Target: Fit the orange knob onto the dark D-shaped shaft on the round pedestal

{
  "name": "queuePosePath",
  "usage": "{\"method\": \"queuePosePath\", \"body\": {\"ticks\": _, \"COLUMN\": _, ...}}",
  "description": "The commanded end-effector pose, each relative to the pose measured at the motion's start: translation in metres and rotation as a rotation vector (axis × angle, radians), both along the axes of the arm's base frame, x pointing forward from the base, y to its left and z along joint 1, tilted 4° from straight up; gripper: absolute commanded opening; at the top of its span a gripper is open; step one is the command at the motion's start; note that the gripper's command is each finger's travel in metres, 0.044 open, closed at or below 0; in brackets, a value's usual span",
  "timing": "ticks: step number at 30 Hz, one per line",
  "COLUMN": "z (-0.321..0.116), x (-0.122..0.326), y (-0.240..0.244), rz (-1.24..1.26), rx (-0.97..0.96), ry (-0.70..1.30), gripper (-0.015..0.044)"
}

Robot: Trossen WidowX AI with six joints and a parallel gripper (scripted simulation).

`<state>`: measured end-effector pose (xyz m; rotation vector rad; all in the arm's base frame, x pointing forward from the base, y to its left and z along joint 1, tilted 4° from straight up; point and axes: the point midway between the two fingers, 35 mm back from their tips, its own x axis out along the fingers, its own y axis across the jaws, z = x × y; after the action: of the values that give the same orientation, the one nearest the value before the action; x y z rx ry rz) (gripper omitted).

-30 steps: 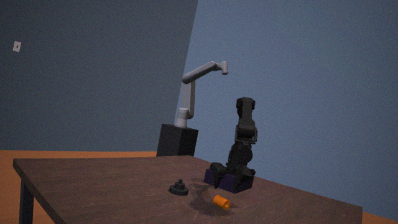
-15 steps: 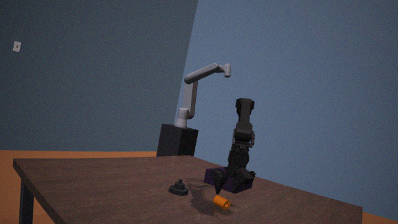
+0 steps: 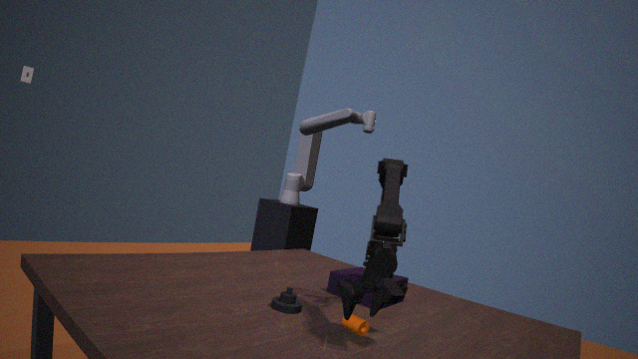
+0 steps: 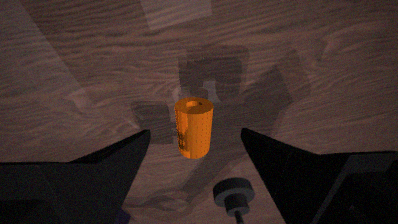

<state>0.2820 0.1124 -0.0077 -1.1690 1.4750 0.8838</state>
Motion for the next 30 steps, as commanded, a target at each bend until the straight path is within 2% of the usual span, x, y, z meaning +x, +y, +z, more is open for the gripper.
{"method": "queuePosePath", "body": {"ticks": 1, "z": -0.008, "x": -0.001, "y": 0.000, "rz": 0.005, "rx": 0.002, "ry": 0.006, "gripper": 0.0440}}
{"method": "queuePosePath", "body": {"ticks": 17, "z": -0.031, "x": -0.002, "y": -0.002, "rz": 0.005, "rx": 0.002, "ry": 0.007, "gripper": 0.0440}}
{"method": "queuePosePath", "body": {"ticks": 25, "z": -0.031, "x": -0.002, "y": -0.002, "rz": 0.005, "rx": 0.002, "ry": 0.007, "gripper": 0.0240}}
{"method": "queuePosePath", "body": {"ticks": 30, "z": -0.031, "x": -0.002, "y": -0.002, "rz": 0.005, "rx": 0.002, "ry": 0.007, "gripper": 0.0240}}
